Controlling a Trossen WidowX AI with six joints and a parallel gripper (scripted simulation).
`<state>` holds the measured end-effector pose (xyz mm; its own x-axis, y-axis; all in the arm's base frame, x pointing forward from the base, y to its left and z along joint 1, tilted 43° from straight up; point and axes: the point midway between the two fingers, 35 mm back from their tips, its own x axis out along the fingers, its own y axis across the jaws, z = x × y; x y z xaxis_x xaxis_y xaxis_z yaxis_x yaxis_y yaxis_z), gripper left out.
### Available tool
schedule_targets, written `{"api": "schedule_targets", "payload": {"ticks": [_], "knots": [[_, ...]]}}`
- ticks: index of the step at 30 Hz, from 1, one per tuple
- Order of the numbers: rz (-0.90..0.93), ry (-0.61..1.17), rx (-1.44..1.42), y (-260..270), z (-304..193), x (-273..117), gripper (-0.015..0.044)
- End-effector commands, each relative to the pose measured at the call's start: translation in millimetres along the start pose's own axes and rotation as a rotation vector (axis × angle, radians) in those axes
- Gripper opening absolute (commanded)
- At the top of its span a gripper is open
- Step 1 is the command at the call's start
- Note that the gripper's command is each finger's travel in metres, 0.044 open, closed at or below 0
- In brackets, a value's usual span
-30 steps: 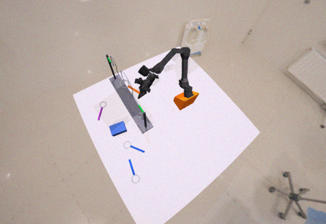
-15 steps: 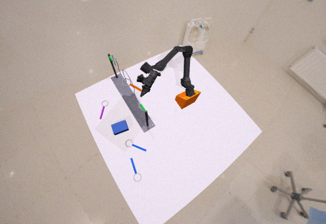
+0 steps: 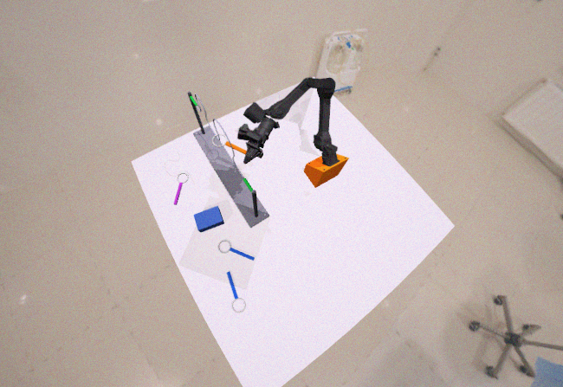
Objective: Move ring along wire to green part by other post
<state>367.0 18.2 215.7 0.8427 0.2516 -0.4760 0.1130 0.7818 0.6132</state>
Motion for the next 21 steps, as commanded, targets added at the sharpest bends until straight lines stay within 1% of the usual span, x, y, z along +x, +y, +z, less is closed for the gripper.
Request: {"api": "schedule_targets", "payload": {"ticks": [1, 21], "knots": [[0.032, -0.007, 0.026, 11, 4, -4, -0.015], [0.111, 0.011, 0.166, 37, 6, -9, -0.015]]}}
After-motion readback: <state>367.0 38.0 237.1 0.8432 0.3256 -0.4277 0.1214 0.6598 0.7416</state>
